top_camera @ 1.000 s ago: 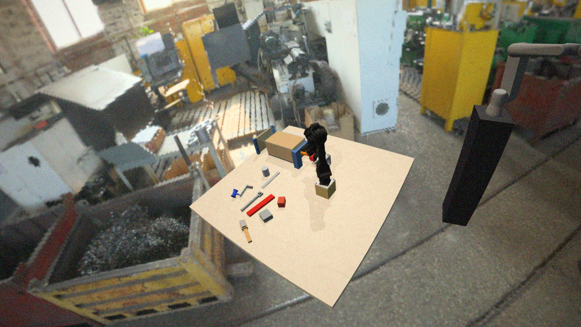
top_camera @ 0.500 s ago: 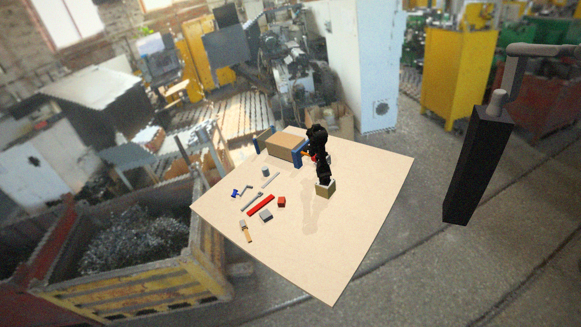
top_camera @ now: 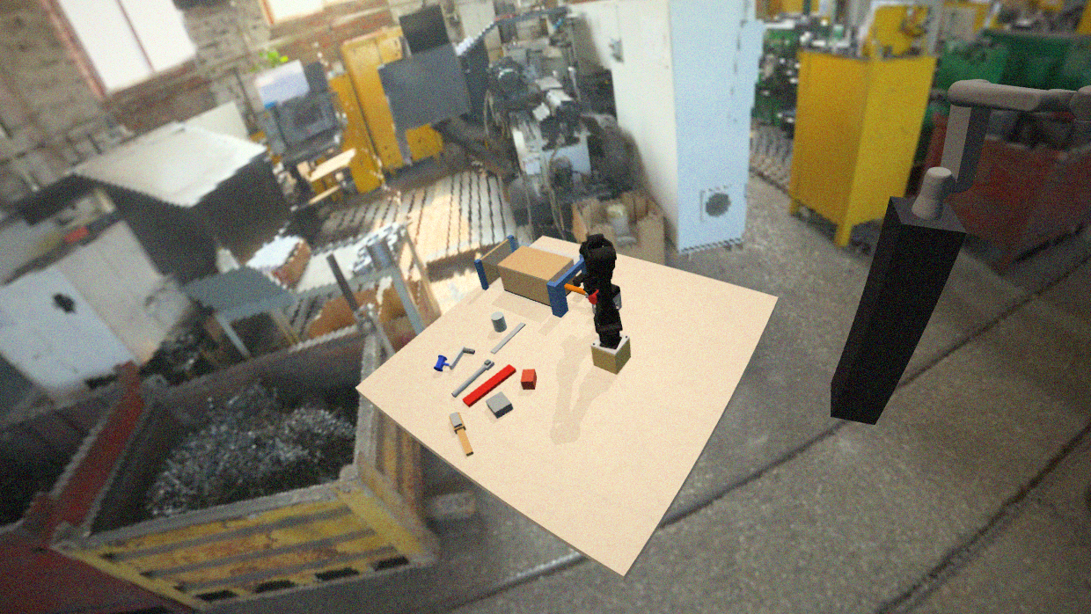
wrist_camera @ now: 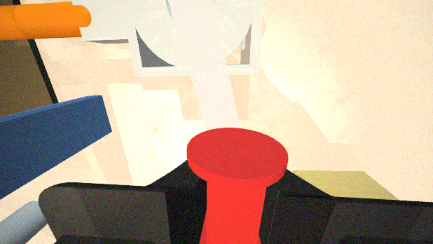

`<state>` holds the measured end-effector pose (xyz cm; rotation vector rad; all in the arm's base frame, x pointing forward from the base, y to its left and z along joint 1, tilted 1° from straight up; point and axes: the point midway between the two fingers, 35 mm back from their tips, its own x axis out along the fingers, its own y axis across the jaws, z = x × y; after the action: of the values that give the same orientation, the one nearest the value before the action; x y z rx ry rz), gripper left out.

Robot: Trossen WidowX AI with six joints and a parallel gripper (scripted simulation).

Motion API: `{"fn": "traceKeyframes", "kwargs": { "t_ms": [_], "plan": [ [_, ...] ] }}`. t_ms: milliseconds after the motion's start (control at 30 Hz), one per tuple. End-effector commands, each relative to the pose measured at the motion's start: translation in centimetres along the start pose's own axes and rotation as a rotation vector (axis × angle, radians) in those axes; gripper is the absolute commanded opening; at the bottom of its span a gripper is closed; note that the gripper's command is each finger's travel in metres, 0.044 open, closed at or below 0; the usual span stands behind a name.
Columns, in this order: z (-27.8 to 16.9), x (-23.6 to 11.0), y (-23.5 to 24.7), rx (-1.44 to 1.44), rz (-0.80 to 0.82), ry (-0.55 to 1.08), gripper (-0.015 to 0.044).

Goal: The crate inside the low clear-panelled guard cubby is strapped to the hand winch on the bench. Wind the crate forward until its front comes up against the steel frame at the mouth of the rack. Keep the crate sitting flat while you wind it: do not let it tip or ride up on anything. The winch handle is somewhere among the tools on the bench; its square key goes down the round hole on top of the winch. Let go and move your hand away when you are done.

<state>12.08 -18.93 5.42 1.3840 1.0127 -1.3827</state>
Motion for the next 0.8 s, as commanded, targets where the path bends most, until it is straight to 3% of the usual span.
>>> {"fn": "traceKeyframes", "kwargs": {
  "t_ms": [0, 767],
  "plan": [
    [-0.1, 0.0, -1.1, 0.001, -0.02, 0.006, 0.0],
    [1.2, -0.1, -3.3, 0.001, -0.023, 0.004, 0.0]
  ]
}}
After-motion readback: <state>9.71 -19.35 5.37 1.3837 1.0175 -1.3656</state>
